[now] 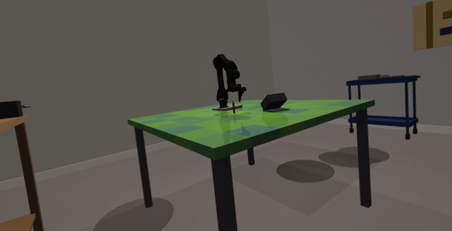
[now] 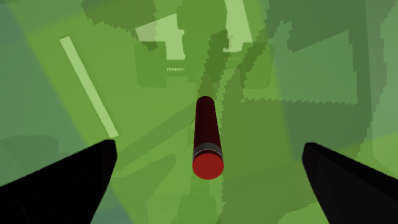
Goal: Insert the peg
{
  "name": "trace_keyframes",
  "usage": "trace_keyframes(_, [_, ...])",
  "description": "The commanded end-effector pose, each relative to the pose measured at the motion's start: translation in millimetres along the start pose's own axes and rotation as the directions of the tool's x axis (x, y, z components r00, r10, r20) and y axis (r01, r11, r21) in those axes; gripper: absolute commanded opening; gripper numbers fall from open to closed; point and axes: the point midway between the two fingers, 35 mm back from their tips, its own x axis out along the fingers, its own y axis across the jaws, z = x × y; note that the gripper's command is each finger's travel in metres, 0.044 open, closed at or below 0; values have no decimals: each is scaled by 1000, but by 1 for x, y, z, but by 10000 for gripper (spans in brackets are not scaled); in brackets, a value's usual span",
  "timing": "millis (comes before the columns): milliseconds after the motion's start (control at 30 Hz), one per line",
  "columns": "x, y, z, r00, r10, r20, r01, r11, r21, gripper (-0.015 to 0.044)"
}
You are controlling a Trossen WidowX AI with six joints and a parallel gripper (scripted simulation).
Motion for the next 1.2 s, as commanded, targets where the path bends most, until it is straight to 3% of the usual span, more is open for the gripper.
trace_keyframes(0, [9, 1, -2, 1000, 5, -10, -5, 1000, 0, 440])
trace_keyframes(633, [34, 1, -4, 1000, 5, -10, -5, 1000, 0, 440])
trace_keyframes(1133, [30, 0, -2, 1000, 0, -4, 0, 1000, 4, 46])
trace_keyframes(1167, [30, 0, -2, 1000, 0, -4, 0, 1000, 4, 40])
